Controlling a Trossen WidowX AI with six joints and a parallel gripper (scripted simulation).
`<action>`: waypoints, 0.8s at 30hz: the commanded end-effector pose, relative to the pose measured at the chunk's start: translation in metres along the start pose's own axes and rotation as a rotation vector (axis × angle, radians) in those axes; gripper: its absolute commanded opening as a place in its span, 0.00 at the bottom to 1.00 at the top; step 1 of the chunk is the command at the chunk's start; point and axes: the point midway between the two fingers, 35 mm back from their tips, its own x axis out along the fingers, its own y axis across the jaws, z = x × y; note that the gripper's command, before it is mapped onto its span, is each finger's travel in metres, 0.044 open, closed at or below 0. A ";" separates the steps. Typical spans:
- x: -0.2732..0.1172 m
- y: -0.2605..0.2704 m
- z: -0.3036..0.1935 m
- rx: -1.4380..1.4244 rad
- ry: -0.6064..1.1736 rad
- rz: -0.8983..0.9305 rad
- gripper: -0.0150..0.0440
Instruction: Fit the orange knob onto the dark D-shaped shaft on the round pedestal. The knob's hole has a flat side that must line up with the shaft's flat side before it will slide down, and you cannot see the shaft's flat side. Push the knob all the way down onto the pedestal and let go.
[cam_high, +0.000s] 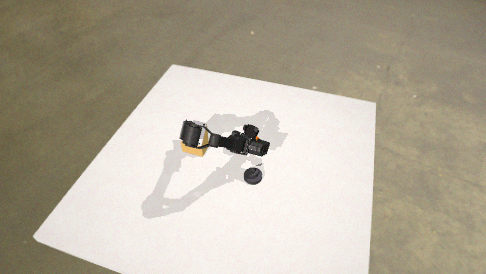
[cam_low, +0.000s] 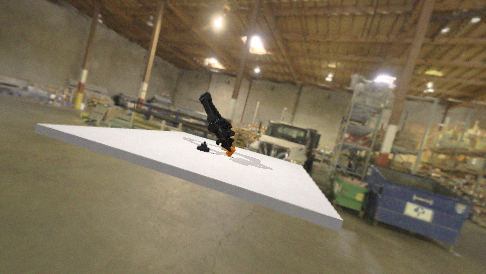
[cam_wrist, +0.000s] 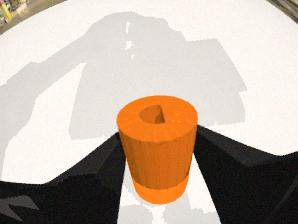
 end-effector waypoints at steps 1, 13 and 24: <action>-0.002 0.000 -0.004 0.000 -0.061 -0.002 0.56; -0.007 0.001 -0.009 0.000 -0.130 -0.003 0.56; -0.006 0.000 -0.009 -0.003 -0.148 -0.004 0.69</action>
